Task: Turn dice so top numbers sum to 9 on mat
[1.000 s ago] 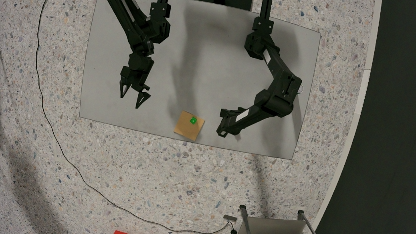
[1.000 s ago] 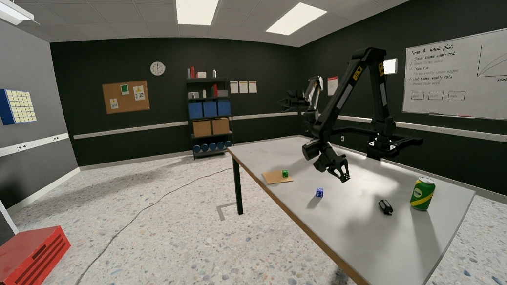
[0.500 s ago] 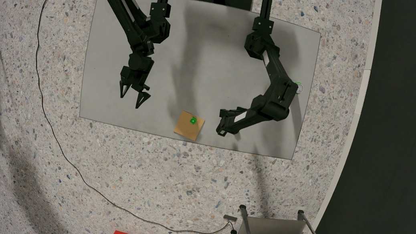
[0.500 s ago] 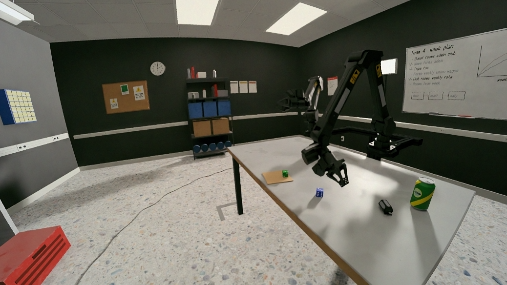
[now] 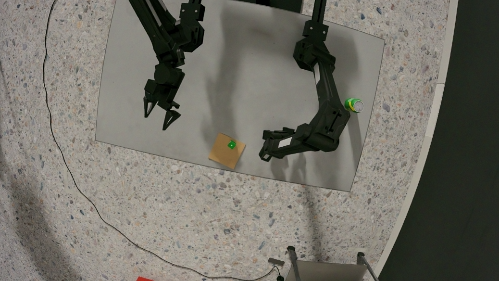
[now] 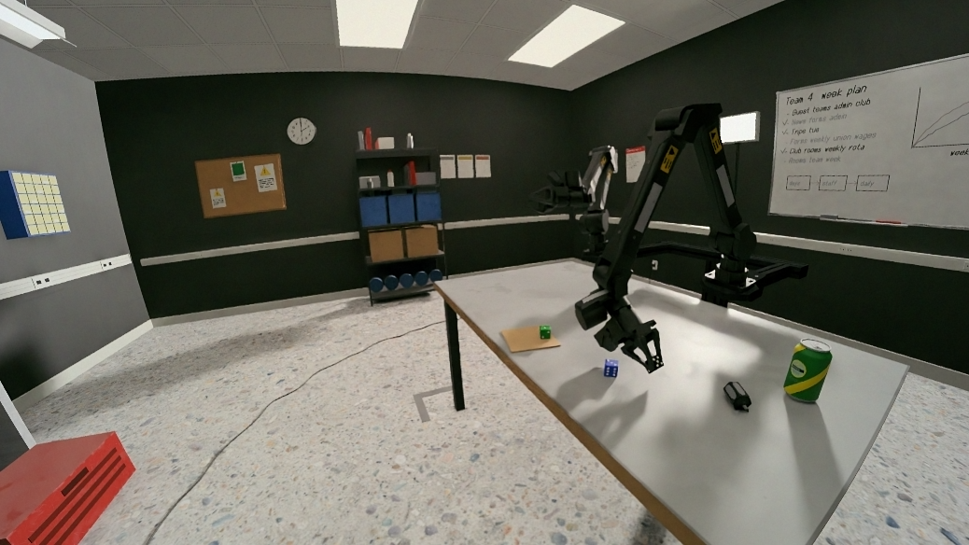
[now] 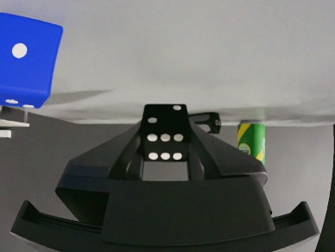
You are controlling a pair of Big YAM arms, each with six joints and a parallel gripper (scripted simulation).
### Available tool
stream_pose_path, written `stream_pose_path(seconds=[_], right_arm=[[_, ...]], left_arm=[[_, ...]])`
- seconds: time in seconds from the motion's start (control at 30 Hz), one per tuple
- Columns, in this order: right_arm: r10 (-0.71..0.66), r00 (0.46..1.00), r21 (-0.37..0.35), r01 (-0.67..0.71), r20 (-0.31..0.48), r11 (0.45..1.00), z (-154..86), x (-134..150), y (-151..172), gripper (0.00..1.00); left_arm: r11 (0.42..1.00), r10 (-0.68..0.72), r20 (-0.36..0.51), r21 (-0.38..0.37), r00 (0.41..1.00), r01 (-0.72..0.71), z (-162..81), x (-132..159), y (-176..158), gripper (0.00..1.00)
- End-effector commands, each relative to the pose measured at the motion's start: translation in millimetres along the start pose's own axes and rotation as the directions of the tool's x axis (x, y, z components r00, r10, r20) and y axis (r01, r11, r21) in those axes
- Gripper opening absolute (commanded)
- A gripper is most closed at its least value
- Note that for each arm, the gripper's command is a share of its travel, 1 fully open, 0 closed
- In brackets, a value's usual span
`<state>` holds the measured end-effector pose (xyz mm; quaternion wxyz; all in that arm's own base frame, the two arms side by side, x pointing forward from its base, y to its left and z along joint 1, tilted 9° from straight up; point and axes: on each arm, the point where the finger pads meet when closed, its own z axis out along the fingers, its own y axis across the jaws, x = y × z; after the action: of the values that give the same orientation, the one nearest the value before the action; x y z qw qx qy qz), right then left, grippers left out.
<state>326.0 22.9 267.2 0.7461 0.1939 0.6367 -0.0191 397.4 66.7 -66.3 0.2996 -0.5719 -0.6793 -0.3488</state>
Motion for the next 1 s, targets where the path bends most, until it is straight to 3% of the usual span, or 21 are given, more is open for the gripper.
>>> stream_pose_path(seconds=[0.0,0.2,0.97], right_arm=[[0.005,1.000,-0.001,-0.005,0.005,1.000,1.0,-3.0,1.5,1.00],[0.005,1.000,-0.001,-0.005,0.005,1.000,1.0,-3.0,1.5,1.00],[0.005,1.000,-0.001,-0.005,0.005,1.000,1.0,-3.0,1.5,1.00]], left_arm=[[1.000,0.003,-0.005,0.012,1.000,-0.003,10.4,-2.5,0.9,0.26],[1.000,-0.025,0.003,-0.005,1.000,0.025,2.6,5.2,9.6,0.26],[1.000,-0.010,-0.001,0.004,1.000,0.010,8.4,-1.9,7.6,0.26]])
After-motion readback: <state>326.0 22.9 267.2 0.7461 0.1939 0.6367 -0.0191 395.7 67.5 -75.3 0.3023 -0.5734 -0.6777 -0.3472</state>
